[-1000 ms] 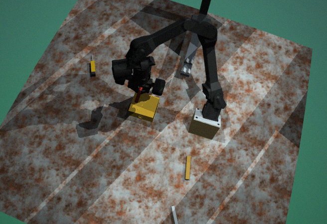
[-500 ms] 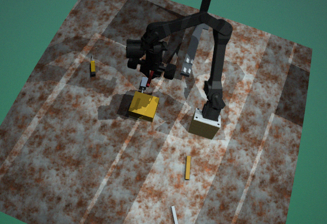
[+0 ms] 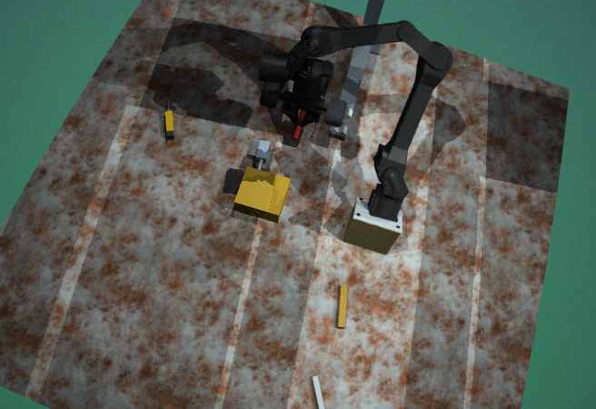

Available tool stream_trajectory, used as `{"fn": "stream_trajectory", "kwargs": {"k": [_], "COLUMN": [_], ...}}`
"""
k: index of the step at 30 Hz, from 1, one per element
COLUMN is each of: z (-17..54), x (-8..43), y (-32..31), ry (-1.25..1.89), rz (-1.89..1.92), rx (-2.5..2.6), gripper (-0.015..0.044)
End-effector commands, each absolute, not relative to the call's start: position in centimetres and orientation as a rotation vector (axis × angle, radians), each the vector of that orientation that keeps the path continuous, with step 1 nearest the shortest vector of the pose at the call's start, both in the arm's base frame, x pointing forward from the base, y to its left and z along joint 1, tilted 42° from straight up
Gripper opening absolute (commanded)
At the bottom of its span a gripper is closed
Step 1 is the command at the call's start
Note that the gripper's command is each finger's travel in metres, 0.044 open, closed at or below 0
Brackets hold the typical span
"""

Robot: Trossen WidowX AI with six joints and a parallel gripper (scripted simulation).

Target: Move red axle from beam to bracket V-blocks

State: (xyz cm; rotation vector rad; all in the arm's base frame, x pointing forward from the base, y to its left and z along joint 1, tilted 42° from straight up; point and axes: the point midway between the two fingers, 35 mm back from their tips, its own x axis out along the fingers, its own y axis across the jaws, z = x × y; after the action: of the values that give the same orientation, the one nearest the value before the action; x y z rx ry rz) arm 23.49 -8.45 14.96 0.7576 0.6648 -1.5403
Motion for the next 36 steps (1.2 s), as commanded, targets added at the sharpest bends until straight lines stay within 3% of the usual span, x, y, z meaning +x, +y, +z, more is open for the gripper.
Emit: {"fn": "stream_trajectory", "kwargs": {"k": [1, 20, 36], "z": [15.8, 18.4, 17.6], "x": [21.8, 14.1, 13.7], "y": [-9.6, -13.0, -13.8], "ry": [0.661, 0.628, 0.628], "rz": [-1.546, -1.574, -1.575], "rx": [0.743, 0.706, 0.703], "gripper": [0.0, 0.0, 0.0]}}
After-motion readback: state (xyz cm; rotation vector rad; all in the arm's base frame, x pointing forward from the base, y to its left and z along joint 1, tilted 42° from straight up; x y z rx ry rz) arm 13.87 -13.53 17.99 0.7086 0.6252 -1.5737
